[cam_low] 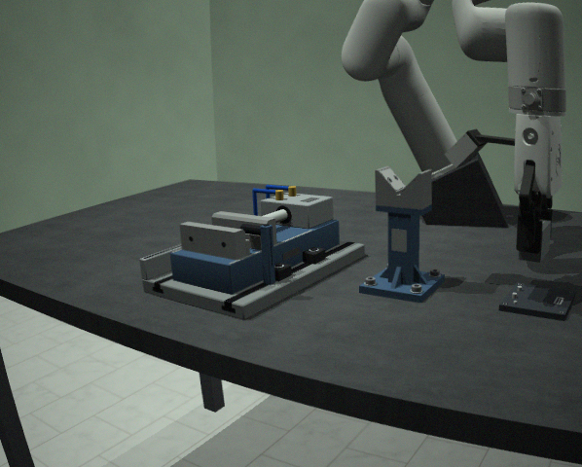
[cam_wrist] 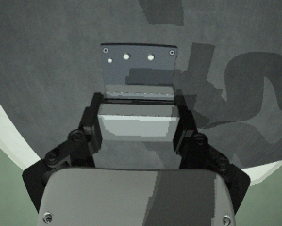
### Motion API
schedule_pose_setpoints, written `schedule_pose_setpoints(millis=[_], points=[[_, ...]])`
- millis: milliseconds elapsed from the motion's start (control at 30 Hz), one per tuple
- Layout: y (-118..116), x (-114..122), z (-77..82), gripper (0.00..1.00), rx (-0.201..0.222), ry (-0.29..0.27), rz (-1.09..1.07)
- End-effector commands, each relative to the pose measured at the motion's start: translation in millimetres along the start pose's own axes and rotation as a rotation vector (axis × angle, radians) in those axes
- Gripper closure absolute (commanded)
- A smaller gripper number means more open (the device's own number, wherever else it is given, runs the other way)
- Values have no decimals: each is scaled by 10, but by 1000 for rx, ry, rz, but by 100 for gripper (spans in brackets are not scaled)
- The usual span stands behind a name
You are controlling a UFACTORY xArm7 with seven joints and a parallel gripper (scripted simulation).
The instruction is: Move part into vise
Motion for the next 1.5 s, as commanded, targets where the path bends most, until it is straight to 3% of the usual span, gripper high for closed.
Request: schedule_pose_setpoints(millis=[0, 467, 533, 933, 1467], points=[[-4, 6, 130, 100, -2, -2, 0], [0, 5, 726, 100, -2, -2, 0], [0, 5, 726, 100, -2, -2, 0], [3, 4, 1169, 100, -2, -2, 0], [5, 3, 1471, 100, -2, -2, 0]])
Point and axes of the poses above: the point where the finger pads meet when closed, its own z axis back along the fingers, its own y axis across the jaws, x = y × z, the point moved 6 cm from there along z, back along the fingers, and after that the axes turned 5 degrees about -z, right-handed, at the moved point
